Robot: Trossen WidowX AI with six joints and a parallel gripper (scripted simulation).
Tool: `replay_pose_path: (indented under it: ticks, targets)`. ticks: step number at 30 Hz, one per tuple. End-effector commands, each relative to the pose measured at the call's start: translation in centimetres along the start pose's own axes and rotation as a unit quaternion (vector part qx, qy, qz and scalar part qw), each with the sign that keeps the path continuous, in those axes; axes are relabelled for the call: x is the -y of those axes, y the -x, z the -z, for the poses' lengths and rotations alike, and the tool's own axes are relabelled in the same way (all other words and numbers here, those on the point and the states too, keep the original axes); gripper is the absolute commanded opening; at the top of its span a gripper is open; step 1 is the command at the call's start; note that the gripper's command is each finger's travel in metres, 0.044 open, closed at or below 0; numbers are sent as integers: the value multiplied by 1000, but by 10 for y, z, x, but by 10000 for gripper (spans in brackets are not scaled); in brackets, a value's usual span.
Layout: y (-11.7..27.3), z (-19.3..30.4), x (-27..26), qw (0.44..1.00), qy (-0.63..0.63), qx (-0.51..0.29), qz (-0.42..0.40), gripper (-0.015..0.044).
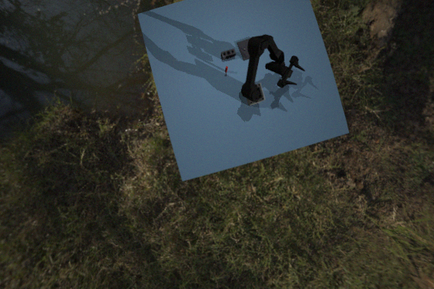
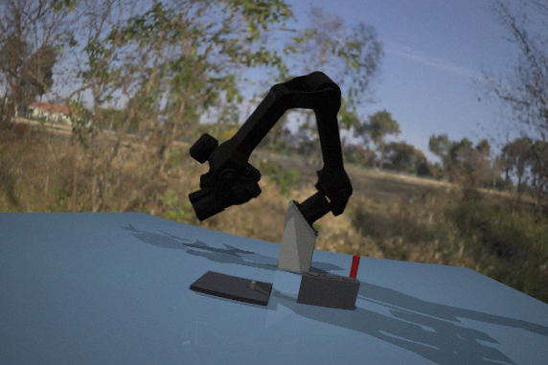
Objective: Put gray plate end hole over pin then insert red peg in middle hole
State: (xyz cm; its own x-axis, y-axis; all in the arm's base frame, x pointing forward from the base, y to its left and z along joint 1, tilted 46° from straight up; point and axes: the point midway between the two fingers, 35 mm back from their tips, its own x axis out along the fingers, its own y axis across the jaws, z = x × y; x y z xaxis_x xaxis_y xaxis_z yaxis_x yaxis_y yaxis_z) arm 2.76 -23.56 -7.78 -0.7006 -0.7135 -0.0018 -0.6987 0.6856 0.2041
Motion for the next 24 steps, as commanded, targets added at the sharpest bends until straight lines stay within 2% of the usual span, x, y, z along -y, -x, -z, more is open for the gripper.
replay_pose_path:
  ticks: [1, 6, 11, 17, 24]
  targets:
    - [0, 0, 0, 1000, 0, 0, 0, 426]
    - [11, 2, 1, 990, -117, 37, -73, 440]
    - [37, 2, 5, 941, -273, 91, -180, 440]
    - [84, 2, 16, 839, -421, 153, -307, 440]
    - [158, 14, 33, 683, -526, 215, -460, 440]
